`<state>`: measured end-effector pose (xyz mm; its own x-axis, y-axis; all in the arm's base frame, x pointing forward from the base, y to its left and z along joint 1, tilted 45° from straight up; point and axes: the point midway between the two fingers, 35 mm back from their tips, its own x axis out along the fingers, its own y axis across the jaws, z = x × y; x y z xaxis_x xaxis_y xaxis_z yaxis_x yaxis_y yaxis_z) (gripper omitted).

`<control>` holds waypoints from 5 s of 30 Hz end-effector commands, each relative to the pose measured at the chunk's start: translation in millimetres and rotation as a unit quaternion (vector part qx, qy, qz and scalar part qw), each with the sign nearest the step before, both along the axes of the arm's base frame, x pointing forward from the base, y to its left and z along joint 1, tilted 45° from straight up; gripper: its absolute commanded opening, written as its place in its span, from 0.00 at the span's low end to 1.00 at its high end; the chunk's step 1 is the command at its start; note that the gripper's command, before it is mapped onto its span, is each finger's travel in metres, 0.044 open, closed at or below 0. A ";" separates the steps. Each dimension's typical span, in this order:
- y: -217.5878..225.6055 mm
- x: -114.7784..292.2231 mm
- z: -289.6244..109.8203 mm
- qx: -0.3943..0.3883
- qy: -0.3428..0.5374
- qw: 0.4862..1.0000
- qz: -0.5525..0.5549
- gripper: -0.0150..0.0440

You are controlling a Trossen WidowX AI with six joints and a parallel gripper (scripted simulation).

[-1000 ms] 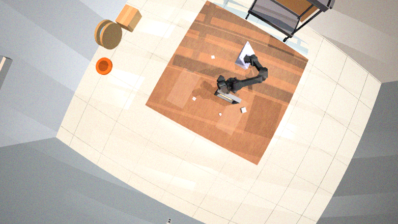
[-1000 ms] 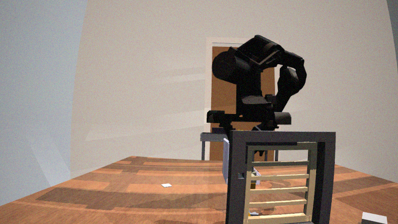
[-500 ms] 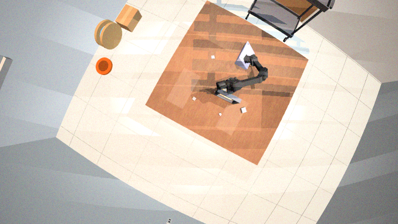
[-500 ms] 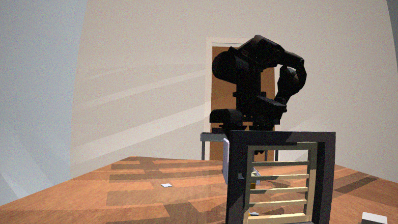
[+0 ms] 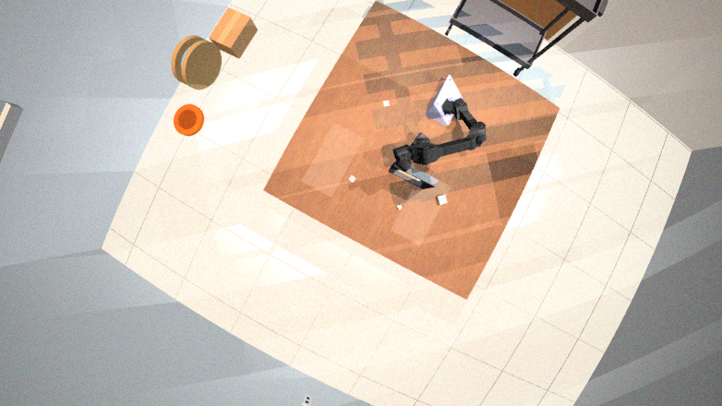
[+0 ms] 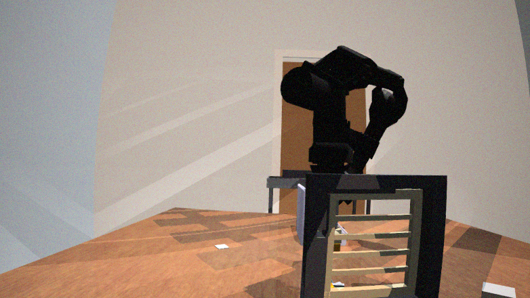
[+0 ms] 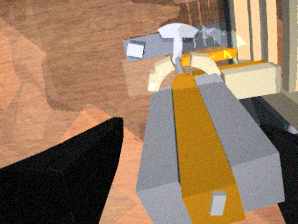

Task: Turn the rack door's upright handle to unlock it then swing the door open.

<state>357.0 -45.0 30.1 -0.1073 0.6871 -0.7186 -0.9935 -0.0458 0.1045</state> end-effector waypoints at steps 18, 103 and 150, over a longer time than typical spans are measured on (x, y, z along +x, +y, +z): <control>3.9 1.1 0.2 0.023 -0.135 0.980 0.142 0.71; 21.8 -69.4 27.6 -0.025 0.173 0.969 -0.176 0.30; 88.7 -118.9 100.0 -0.062 0.413 0.804 -0.423 0.30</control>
<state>238.2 38.7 124.7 -0.1206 0.6897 -0.7140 -0.3094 0.6573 0.6872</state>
